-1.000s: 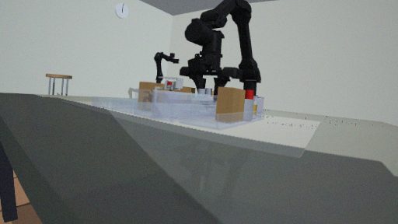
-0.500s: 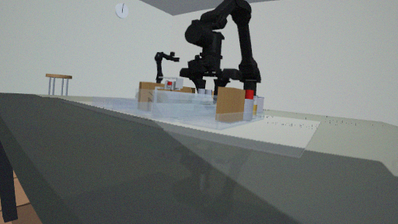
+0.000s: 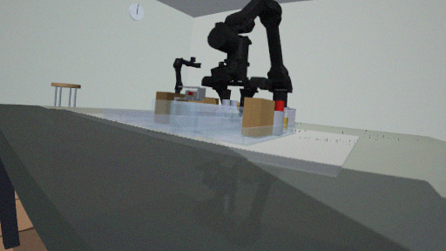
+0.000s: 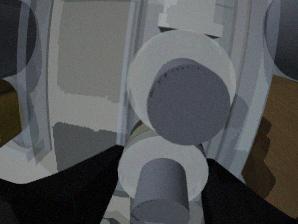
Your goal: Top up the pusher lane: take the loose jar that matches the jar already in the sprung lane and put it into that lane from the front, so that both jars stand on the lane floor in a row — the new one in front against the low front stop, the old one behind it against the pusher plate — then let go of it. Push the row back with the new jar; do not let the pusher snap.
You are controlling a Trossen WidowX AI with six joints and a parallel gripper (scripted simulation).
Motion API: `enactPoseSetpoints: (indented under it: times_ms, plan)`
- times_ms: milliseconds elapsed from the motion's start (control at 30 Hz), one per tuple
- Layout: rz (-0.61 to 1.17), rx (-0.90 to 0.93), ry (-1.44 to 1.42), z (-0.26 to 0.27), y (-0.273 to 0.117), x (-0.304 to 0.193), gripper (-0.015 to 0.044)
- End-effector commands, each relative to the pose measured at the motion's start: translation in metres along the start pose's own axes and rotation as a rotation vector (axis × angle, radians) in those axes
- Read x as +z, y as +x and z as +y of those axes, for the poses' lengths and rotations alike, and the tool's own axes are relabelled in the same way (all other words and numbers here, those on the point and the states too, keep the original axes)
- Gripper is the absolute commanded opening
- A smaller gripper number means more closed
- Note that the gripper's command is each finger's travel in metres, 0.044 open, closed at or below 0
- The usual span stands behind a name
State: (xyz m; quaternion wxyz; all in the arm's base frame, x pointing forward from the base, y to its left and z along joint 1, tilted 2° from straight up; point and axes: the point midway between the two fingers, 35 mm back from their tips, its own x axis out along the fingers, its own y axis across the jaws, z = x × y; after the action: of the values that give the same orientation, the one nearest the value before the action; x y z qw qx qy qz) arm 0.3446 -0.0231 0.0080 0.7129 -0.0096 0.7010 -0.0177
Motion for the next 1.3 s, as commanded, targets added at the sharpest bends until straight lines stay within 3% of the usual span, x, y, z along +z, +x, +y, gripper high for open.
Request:
enactPoseSetpoints:
  times_ms: [0,1267]
  plan:
    - [-0.010,-0.002,0.000,-0.0006,-0.0002,0.0016,0.0000]
    - [-0.009,-0.002,0.000,0.0001,0.0002,-0.0070,0.0000]
